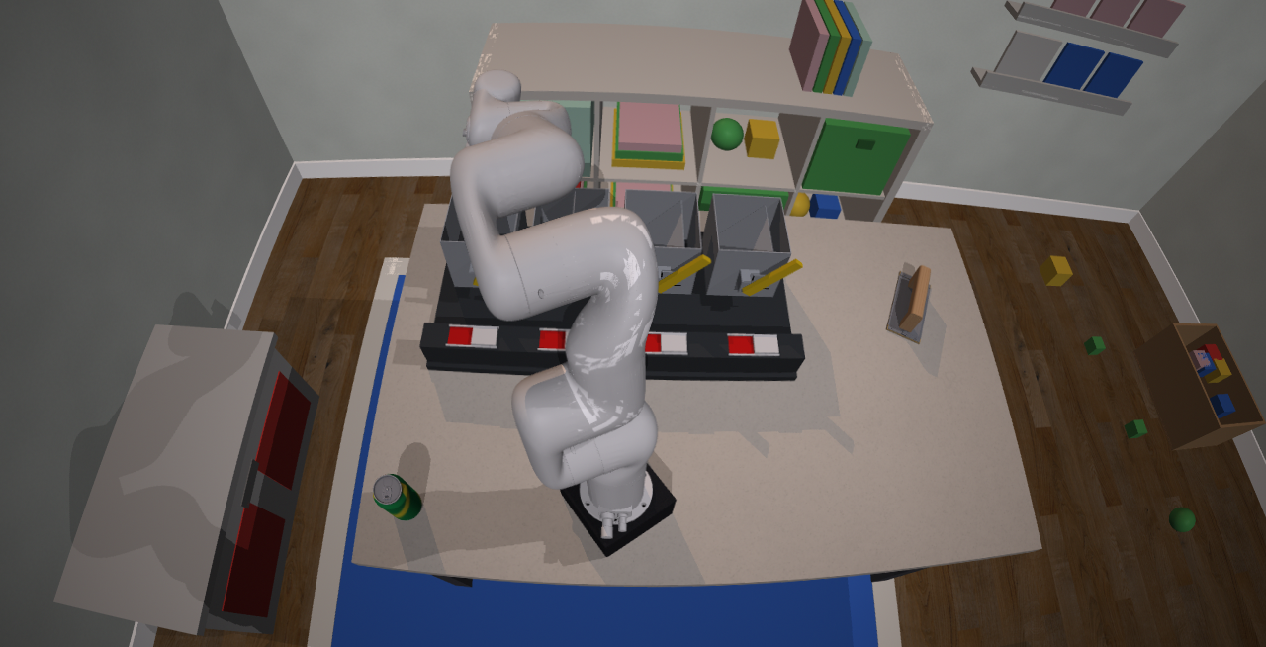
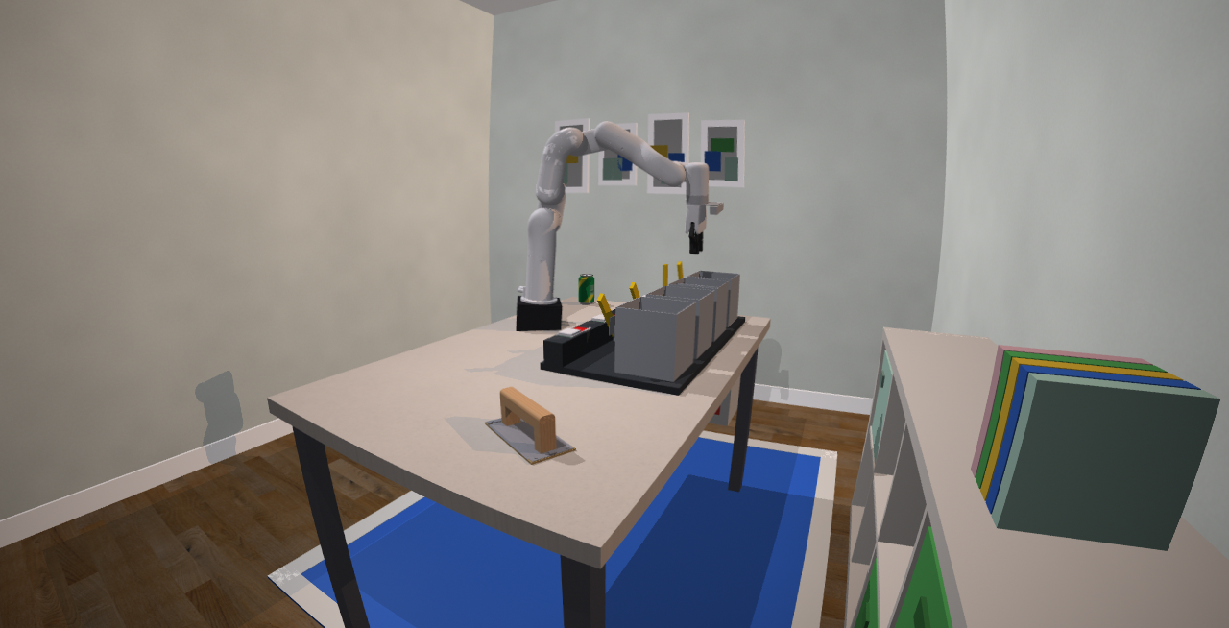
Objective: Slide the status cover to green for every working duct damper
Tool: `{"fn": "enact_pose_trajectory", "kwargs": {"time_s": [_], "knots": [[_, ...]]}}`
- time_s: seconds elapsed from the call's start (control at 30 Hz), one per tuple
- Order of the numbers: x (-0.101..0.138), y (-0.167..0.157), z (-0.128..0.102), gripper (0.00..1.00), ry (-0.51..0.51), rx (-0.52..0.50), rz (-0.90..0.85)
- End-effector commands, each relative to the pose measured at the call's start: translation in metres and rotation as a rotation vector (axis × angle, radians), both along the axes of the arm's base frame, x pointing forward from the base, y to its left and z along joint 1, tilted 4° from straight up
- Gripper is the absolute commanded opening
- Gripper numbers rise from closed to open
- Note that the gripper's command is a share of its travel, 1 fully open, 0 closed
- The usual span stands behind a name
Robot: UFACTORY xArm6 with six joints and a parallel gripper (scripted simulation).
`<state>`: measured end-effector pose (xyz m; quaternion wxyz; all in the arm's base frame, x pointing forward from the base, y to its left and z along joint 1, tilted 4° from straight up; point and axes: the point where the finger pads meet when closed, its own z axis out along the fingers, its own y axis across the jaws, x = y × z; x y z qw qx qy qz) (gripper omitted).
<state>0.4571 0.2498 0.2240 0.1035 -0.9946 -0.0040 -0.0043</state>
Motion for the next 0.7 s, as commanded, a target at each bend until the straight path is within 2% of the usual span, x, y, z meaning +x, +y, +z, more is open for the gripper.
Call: {"fn": "enact_pose_trajectory", "kwargs": {"time_s": [0.0, 0.2, 0.67], "knots": [[-0.030, -0.018, -0.008, 0.39, -0.038, 0.148, 0.012], [-0.053, -0.033, -0.017, 0.39, -0.041, 0.232, 0.012], [-0.053, -0.033, -0.017, 0.39, -0.041, 0.232, 0.012]]}}
